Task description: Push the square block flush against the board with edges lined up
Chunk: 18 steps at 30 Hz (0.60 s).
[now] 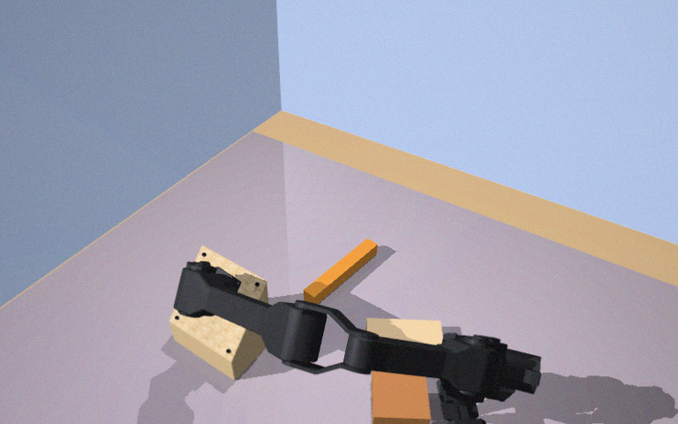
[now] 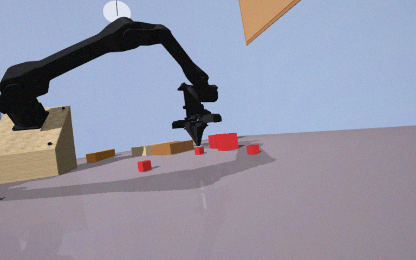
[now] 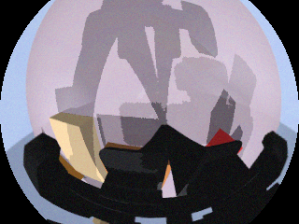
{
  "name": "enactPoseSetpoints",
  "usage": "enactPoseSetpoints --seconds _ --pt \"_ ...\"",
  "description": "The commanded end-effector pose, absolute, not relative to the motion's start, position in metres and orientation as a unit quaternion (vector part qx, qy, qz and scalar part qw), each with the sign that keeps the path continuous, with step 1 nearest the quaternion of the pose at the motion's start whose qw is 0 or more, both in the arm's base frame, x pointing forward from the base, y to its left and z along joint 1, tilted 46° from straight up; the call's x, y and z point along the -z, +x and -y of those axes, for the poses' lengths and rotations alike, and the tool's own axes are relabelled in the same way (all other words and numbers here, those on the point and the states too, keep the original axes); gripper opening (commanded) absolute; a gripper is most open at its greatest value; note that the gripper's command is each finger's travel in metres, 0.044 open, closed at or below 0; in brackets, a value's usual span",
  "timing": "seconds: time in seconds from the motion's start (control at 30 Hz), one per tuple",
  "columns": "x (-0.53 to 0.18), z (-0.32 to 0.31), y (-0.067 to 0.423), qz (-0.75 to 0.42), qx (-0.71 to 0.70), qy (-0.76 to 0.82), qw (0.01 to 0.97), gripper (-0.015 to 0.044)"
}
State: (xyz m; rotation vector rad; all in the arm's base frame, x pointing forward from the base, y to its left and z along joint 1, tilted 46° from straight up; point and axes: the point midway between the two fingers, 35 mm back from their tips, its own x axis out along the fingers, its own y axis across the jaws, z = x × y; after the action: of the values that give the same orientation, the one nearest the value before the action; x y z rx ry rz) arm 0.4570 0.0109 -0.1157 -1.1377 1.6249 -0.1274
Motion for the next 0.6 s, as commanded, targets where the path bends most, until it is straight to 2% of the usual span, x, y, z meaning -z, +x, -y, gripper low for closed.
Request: enactPoseSetpoints --seconds 0.0,0.33,0.57 --pt "0.119 -0.013 0.461 -0.685 0.056 -0.479 0.546 0.0000" --pt "0.125 -0.020 0.473 -0.685 0.056 -0.479 0.546 0.0000" --pt "0.085 -0.058 0.467 -0.685 0.055 -0.478 0.546 0.0000"
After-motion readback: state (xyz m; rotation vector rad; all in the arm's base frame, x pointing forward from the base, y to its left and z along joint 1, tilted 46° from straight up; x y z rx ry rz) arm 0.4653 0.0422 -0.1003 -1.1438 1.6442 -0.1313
